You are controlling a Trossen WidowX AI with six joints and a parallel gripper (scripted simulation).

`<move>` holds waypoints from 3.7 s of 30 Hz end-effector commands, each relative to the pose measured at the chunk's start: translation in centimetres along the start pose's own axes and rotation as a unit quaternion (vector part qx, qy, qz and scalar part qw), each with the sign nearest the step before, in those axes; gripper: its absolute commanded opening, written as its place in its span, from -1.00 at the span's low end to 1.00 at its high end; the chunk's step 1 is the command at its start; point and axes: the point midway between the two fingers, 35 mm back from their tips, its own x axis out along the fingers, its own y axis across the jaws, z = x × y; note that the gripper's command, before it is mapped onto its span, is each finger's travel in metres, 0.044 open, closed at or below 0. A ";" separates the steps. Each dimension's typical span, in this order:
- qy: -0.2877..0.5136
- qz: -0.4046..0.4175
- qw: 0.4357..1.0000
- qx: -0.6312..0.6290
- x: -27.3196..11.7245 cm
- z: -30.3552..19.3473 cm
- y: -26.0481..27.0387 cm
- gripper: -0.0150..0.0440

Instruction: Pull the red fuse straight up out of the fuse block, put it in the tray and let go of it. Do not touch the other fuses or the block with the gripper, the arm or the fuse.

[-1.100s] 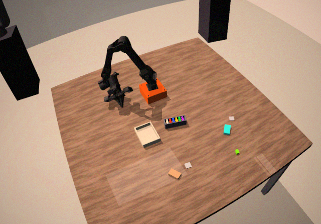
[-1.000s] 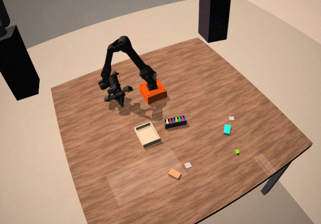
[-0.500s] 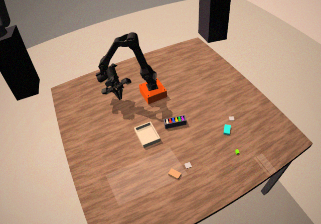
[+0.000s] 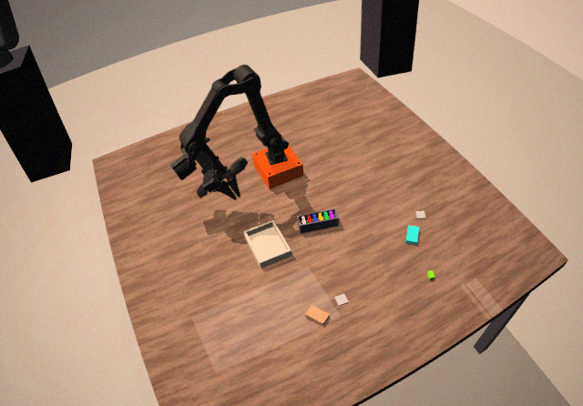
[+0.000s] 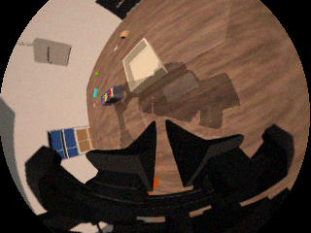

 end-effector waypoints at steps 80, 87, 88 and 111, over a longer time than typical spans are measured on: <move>0.204 -0.253 0.941 -0.097 17.1 4.8 19.3 -0.27; 0.204 -0.253 0.941 -0.097 17.4 4.7 19.1 -0.27; 0.204 -0.253 0.941 -0.097 17.4 4.6 19.0 -0.27; 0.205 -0.251 0.941 -0.097 17.8 4.4 18.8 -0.48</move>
